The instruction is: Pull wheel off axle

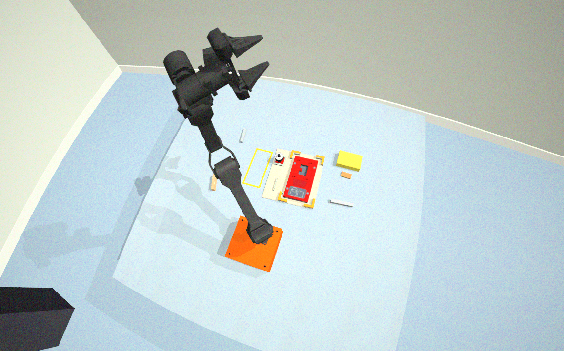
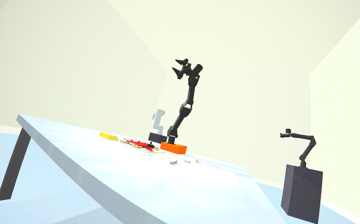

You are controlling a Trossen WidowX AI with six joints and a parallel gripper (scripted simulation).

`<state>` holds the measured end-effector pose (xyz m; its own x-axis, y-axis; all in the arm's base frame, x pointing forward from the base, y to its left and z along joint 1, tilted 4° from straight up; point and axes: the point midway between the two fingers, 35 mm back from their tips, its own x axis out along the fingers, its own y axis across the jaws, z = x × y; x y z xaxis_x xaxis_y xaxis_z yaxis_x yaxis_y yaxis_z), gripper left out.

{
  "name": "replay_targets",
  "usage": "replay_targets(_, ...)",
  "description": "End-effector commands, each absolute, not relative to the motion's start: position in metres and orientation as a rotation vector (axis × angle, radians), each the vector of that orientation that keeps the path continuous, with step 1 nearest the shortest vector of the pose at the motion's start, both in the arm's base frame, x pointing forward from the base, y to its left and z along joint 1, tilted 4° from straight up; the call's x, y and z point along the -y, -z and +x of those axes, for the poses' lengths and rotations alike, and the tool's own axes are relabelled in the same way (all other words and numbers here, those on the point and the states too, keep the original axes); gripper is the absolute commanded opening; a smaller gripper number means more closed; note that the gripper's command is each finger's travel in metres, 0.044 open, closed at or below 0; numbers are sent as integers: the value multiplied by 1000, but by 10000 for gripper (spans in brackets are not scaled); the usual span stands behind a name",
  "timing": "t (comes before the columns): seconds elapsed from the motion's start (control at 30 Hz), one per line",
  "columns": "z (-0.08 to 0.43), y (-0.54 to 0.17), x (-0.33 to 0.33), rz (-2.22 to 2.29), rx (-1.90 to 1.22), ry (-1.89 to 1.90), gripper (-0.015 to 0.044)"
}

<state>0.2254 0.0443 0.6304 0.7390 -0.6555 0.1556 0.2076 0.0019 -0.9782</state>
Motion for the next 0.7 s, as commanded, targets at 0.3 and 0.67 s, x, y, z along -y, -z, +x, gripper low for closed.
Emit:
replay_targets(0.3,156,-660,-3,-1118,-87,675,300)
replay_targets(0.67,125,-652,94,-656,109,578,300)
